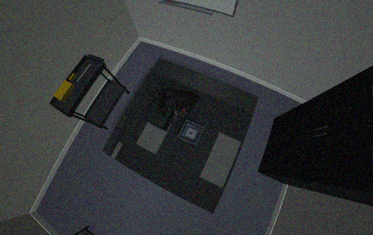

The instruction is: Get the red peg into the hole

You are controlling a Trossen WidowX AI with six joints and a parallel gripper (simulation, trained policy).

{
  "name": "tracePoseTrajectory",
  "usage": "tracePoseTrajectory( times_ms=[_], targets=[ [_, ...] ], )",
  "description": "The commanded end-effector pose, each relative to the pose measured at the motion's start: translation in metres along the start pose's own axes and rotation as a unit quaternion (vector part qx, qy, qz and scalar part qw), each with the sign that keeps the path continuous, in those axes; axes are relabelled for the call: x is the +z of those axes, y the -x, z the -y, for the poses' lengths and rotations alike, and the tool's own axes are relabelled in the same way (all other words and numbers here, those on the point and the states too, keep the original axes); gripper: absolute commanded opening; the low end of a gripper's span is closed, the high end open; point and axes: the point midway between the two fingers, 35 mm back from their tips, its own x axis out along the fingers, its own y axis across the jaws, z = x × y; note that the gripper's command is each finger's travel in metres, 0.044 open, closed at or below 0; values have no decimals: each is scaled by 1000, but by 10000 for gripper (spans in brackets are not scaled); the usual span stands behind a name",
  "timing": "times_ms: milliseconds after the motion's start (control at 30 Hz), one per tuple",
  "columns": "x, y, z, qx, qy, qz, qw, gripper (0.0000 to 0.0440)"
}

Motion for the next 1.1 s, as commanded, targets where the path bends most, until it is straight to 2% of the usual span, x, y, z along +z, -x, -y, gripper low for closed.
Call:
tracePoseTrajectory(
  times_ms=[0, 333, 433, 700, 967, 1067],
  targets=[
    [-2, -16, -2, -6, -5, -1, 1000, 440],
    [0, -54, -12, 3, -12, 12, 1000, 439],
    [0, -63, -13, 3, -11, 14, 1000, 414],
    [-3, -85, -11, -8, -11, 10, 1000, 212],
    [-5, -94, -5, -35, -6, 0, 999, 9],
    [0, -89, -6, -37, -2, 12, 999, 0]
  ],
)
